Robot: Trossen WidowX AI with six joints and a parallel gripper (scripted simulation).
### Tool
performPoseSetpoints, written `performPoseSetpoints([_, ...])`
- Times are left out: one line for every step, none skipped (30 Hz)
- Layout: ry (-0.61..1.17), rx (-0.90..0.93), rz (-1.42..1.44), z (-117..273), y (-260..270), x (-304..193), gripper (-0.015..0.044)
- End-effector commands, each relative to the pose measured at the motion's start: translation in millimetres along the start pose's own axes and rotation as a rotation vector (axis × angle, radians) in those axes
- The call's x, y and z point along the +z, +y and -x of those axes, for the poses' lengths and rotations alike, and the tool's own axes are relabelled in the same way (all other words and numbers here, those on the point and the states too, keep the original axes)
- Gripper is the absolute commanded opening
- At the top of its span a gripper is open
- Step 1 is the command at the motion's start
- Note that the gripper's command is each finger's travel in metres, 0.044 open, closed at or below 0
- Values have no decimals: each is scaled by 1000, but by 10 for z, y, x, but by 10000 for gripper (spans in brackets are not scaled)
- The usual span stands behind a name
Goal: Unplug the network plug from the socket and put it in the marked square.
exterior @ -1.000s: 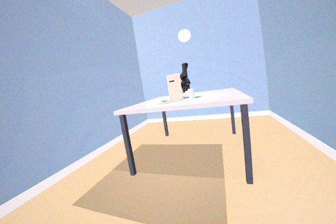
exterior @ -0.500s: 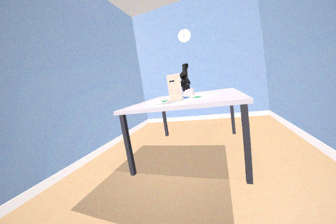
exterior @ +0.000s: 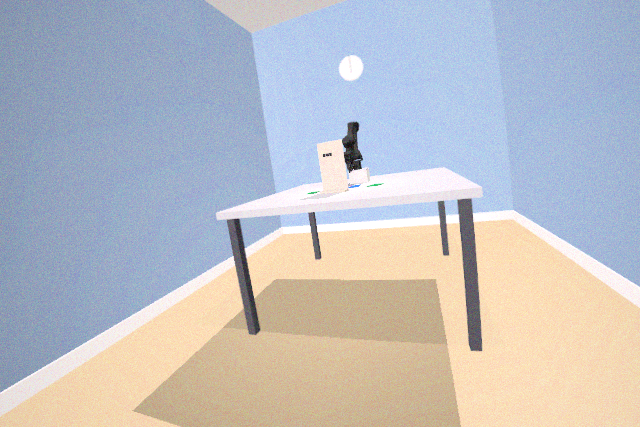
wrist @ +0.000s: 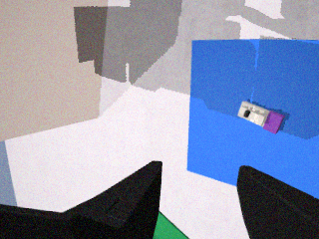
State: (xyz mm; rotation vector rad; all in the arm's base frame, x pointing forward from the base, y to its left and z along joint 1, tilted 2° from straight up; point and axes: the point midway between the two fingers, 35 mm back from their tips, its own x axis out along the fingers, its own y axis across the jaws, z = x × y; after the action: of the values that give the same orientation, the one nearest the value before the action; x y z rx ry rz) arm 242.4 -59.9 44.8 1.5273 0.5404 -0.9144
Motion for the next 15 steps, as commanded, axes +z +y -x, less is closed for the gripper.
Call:
performPoseSetpoints([-4, 7, -7, 48, 38, 7, 156])
performPoseSetpoints([-4, 7, -7, 58, 42, 7, 156])
performPoseSetpoints([-4, 7, -7, 68, 45, 7, 156])
performPoseSetpoints([-4, 7, -7, 79, 48, 7, 156])
performPoseSetpoints([-4, 7, -7, 89, 51, 7, 156])
performPoseSetpoints([-4, 7, -6, 99, 54, 7, 156])
performPoseSetpoints([-4, 7, -6, 109, 57, 7, 156])
performPoseSetpoints([-4, 7, -6, 120, 60, 7, 156])
performPoseSetpoints([-4, 7, -6, 130, 63, 7, 156])
performPoseSetpoints([-4, 7, -6, 141, 65, 7, 156])
performPoseSetpoints([-4, 7, -6, 151, 68, 7, 156])
performPoseSetpoints([-4, 7, -6, 162, 71, 7, 156])
performPoseSetpoints([-4, 7, -6, 173, 73, 7, 156])
performPoseSetpoints([-4, 7, -6, 183, 75, 7, 156])
performPoseSetpoints([-4, 7, -6, 194, 78, 7, 156])
